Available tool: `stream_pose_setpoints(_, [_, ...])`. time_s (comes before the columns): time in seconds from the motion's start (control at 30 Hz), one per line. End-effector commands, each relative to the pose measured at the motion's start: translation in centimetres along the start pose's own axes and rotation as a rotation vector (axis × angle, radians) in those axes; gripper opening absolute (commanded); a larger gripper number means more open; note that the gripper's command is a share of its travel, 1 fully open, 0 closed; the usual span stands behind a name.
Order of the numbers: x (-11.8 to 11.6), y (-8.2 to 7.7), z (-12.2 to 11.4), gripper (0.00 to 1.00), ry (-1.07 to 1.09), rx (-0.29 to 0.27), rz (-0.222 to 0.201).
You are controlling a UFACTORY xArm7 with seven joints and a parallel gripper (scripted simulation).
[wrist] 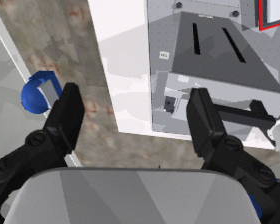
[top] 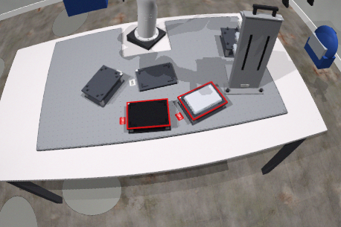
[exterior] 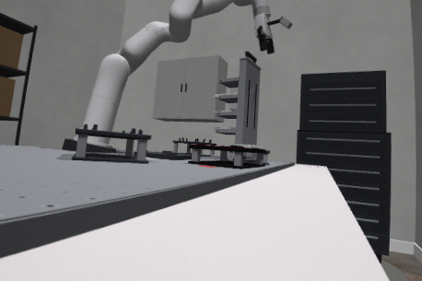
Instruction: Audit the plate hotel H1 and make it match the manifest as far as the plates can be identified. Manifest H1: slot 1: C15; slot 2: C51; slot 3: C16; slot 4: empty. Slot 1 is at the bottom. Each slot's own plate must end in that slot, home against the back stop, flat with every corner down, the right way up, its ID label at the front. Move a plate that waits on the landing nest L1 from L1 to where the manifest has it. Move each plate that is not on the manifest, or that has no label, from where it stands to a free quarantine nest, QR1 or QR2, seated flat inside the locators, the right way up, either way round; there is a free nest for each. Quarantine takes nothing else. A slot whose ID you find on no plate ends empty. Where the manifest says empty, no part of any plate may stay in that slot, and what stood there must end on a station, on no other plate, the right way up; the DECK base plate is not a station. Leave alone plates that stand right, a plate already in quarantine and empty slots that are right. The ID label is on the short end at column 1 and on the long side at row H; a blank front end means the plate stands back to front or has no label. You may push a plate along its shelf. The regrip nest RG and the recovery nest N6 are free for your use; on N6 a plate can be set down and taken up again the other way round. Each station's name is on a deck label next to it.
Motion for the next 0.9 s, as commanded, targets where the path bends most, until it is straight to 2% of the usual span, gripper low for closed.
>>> stream_pose_setpoints(0.0, [-1.2,-0.3,-0.1,1.00,0.009,-0.123,-0.223])
stream_pose_setpoints(0.4, [-2.4,-0.5,-3.9,1.00,0.009,-0.123,-0.223])
stream_pose_setpoints(0.87, [-2.3,-1.0,-7.9,1.00,0.009,-0.123,-0.223])
Point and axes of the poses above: the point where the finger pads meet when closed, its own y axis out along the fingers, its own x axis across the jaws, z = x × y, the point moved 4 cm from there along -y, back along the fingers, and after that the axes turned 3 degrees about -y, right-handed, at the moved point
